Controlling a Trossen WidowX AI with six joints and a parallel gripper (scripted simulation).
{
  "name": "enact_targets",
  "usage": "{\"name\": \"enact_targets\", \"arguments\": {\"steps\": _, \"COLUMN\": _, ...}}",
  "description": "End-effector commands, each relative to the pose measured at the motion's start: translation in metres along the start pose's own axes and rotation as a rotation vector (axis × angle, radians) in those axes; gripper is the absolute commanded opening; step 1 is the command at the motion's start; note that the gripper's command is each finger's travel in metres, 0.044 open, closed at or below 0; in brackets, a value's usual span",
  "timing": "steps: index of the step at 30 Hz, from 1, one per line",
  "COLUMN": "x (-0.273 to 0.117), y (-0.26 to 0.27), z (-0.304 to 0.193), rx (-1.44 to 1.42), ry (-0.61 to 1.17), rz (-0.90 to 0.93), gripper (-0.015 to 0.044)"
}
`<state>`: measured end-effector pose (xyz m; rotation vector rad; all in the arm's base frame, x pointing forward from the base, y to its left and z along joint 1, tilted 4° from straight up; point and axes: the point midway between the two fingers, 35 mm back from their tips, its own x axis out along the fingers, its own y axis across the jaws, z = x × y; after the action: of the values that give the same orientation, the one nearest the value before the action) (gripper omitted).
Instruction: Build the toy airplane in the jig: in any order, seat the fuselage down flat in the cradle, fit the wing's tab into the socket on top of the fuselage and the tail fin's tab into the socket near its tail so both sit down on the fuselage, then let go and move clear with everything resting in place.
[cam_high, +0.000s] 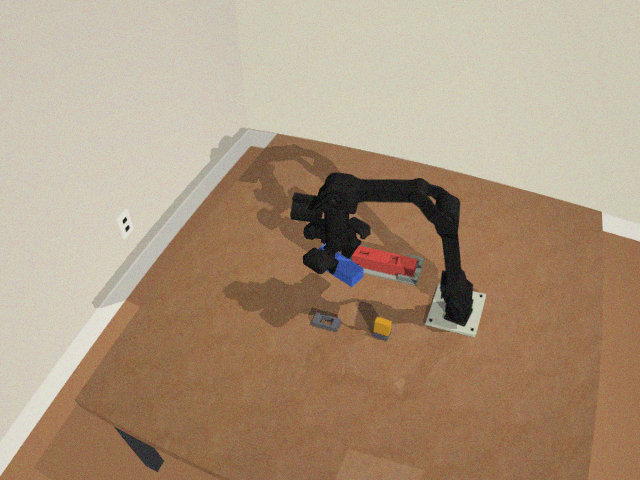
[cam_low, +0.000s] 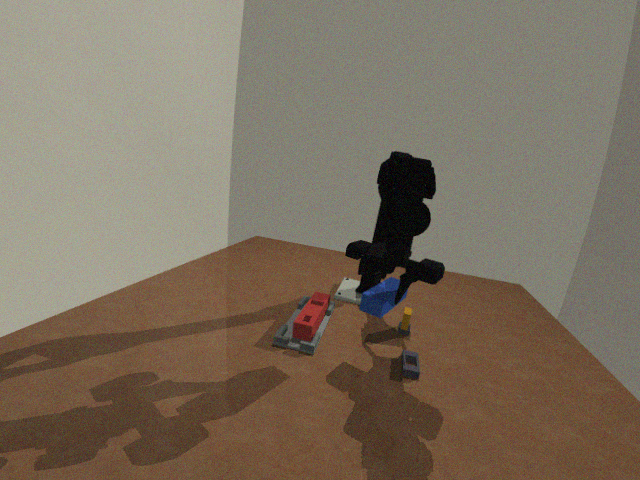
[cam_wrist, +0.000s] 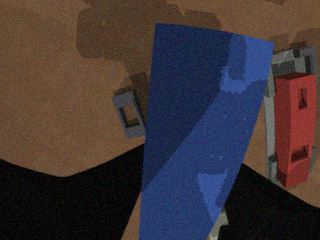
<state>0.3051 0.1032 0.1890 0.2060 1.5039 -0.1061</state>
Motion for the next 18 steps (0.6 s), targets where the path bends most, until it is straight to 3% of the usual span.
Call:
{"name": "enact_targets", "arguments": {"steps": 1, "x": 0.001, "y": -0.012, "z": 0.002, "rx": 0.07, "ry": -0.002, "rz": 0.006, "gripper": 0.0}}
{"name": "enact_targets", "arguments": {"steps": 18, "x": 0.01, "y": -0.067, "z": 0.005, "rx": 0.367, "ry": -0.002, "rz": 0.0, "gripper": 0.0}}
